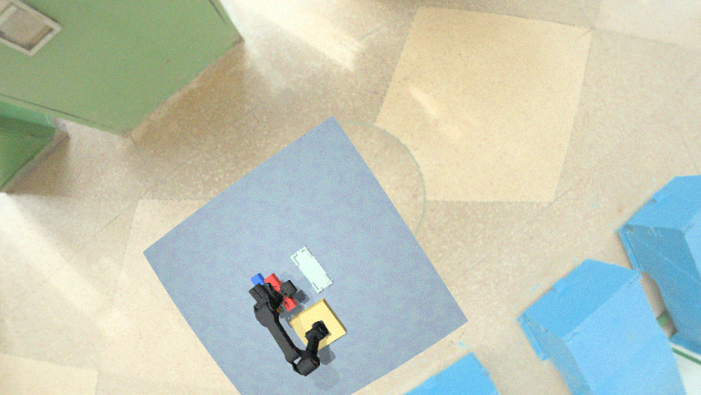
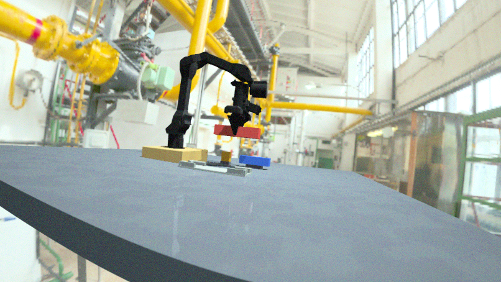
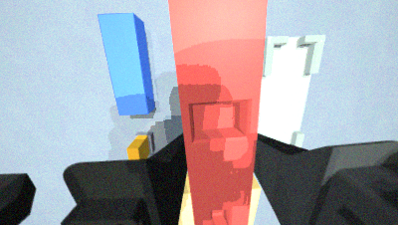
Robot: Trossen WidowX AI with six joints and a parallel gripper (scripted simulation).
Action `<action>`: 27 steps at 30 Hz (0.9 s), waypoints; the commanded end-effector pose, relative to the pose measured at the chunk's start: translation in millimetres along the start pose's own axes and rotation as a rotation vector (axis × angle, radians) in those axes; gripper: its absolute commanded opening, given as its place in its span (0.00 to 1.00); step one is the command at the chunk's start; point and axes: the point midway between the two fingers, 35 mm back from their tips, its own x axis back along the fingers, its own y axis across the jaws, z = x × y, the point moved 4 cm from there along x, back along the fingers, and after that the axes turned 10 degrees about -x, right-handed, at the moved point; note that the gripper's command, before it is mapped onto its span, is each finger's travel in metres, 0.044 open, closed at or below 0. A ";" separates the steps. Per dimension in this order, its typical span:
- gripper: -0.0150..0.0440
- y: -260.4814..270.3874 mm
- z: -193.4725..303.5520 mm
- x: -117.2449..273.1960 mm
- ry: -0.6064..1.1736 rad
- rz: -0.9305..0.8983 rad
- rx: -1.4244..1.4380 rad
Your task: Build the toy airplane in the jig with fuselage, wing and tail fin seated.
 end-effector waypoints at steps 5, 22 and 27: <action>0.25 -20.2 -6.7 -8.5 -0.003 -0.002 0.009; 0.25 -68.9 -14.4 -29.7 -0.007 0.001 0.029; 0.25 -83.7 -14.6 -36.1 -0.007 0.003 0.038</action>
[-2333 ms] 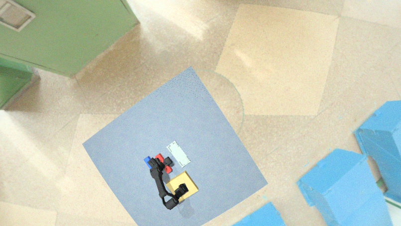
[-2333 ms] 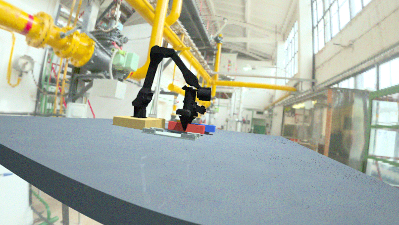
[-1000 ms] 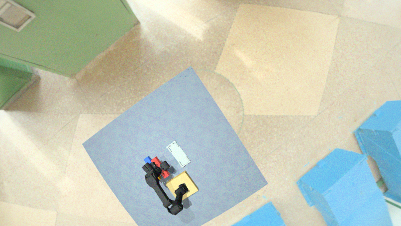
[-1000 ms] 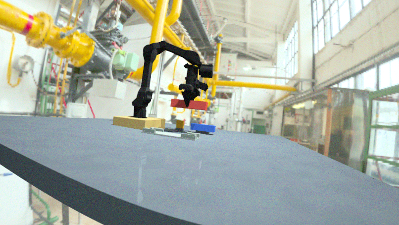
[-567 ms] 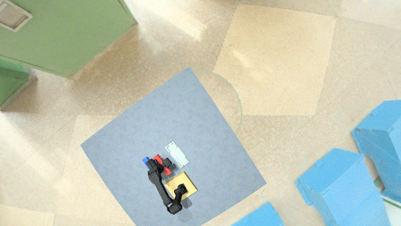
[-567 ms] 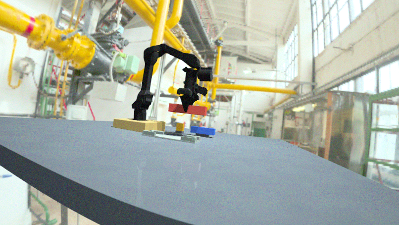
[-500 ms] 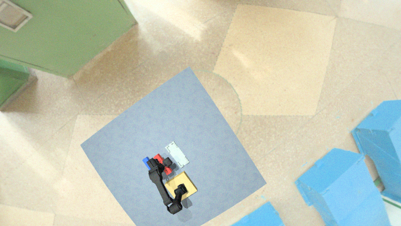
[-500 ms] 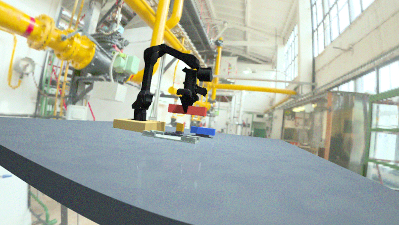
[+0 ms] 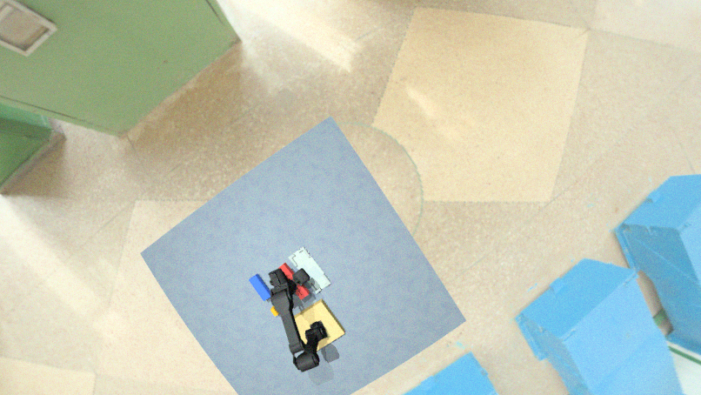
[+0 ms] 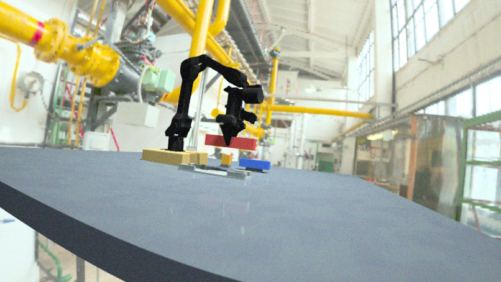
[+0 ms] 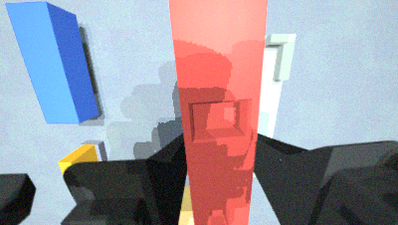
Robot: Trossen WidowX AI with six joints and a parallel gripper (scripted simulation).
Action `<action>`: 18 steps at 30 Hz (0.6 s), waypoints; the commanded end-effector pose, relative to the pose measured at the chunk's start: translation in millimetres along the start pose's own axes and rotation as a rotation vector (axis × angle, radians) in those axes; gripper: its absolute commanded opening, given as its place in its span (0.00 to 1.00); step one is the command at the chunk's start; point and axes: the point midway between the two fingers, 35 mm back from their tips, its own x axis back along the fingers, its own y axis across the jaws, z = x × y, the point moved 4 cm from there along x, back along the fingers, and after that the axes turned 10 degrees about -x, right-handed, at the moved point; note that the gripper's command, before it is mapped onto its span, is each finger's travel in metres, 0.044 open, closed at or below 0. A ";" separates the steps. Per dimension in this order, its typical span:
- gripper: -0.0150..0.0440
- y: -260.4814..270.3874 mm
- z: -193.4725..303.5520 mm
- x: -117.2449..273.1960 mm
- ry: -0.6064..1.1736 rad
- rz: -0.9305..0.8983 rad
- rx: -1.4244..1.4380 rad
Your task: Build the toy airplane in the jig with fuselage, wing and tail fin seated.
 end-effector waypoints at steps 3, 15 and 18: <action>0.25 -16.3 0.4 -6.7 -0.003 0.001 0.013; 0.25 -51.7 6.1 -22.1 -0.001 0.007 0.036; 0.25 -60.4 8.4 -25.9 0.000 0.008 0.042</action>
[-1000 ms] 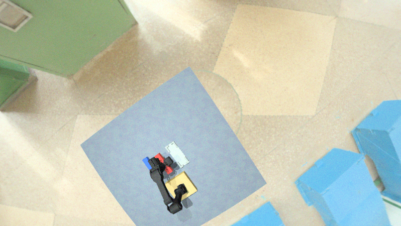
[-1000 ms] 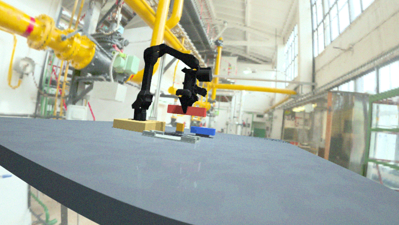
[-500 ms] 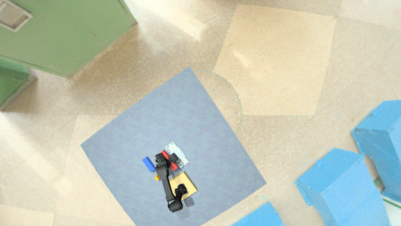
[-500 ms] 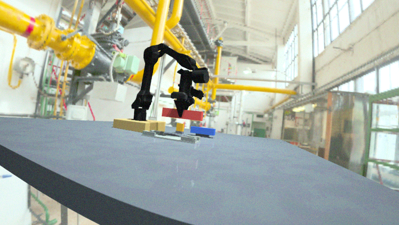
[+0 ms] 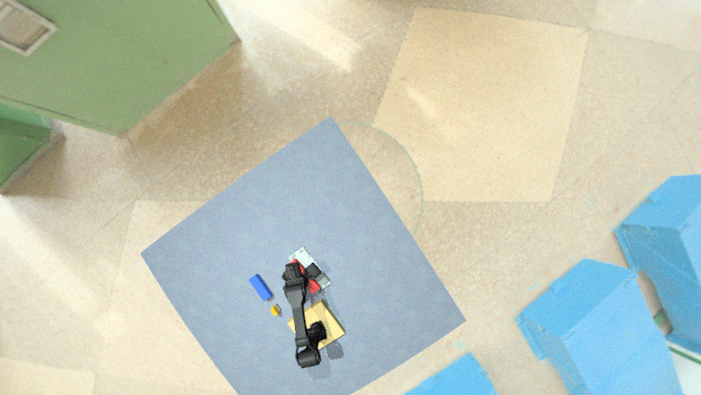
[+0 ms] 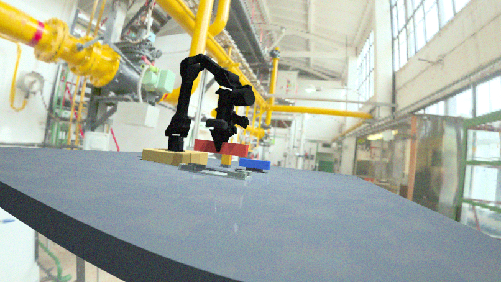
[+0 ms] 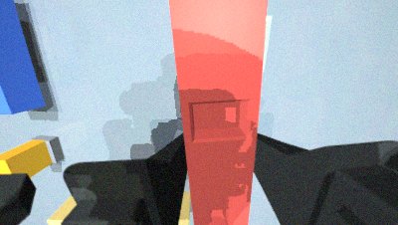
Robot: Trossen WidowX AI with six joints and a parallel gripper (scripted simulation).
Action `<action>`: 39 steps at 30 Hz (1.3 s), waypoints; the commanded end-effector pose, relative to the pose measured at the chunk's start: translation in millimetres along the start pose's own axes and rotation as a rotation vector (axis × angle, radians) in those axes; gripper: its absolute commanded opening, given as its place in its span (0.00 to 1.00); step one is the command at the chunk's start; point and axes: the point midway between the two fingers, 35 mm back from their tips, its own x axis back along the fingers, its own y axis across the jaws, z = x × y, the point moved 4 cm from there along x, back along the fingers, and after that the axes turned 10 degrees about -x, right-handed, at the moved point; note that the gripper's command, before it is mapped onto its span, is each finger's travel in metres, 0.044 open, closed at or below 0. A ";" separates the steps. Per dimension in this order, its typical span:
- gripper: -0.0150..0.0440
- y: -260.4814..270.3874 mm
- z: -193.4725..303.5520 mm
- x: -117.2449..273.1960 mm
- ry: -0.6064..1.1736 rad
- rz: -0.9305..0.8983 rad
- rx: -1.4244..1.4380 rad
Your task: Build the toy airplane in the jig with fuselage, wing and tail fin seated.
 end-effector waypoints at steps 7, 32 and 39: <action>0.34 -17.6 5.0 -6.9 -0.001 0.005 0.013; 0.58 -17.9 4.5 -17.7 -0.001 0.005 0.013; 0.58 -18.2 4.3 -29.0 -0.001 0.005 0.013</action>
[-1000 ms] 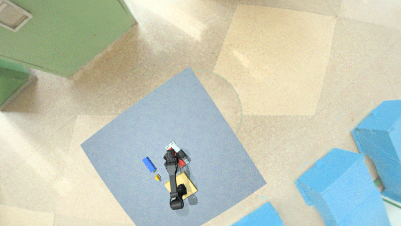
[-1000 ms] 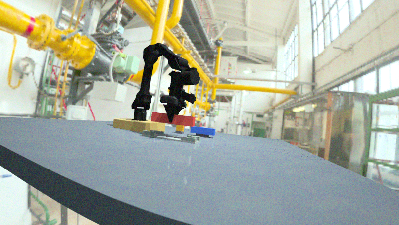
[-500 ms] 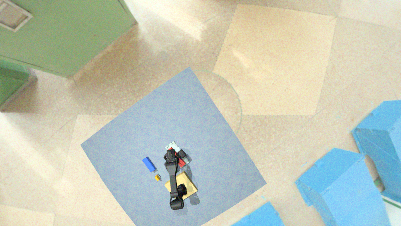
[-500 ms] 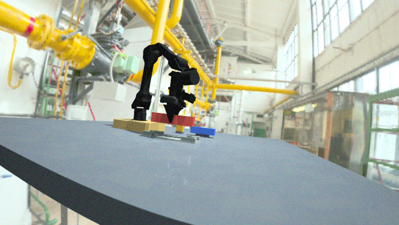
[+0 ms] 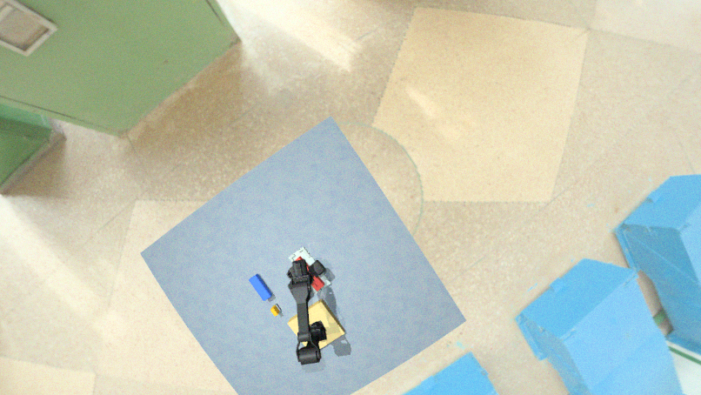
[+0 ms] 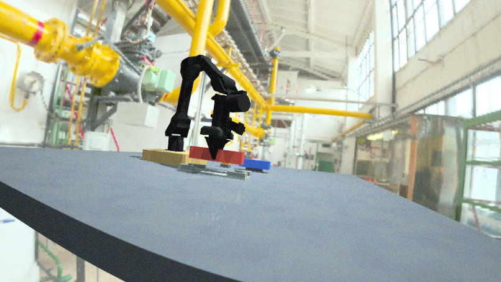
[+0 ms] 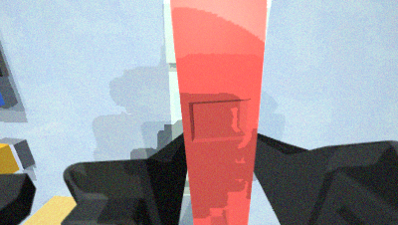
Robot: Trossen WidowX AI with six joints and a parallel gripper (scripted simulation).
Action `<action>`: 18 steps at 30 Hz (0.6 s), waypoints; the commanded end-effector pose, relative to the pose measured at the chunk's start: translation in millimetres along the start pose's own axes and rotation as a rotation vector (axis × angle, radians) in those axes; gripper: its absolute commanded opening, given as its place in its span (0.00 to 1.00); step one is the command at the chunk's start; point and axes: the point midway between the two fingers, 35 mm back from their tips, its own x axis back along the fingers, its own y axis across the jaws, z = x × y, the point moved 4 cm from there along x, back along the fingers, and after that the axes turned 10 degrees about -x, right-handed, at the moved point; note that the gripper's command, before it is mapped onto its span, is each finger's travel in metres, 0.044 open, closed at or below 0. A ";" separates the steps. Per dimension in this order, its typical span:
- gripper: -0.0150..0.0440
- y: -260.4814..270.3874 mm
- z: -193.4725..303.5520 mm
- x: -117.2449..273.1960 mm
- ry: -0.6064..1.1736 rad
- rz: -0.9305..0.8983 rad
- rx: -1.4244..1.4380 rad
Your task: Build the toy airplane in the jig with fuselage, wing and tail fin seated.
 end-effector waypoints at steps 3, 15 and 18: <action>0.58 -0.6 -0.3 -8.4 -0.003 0.003 0.003; 0.56 -0.1 0.7 -20.1 0.001 0.000 0.000; 0.53 -0.1 0.7 -20.1 0.001 0.000 0.000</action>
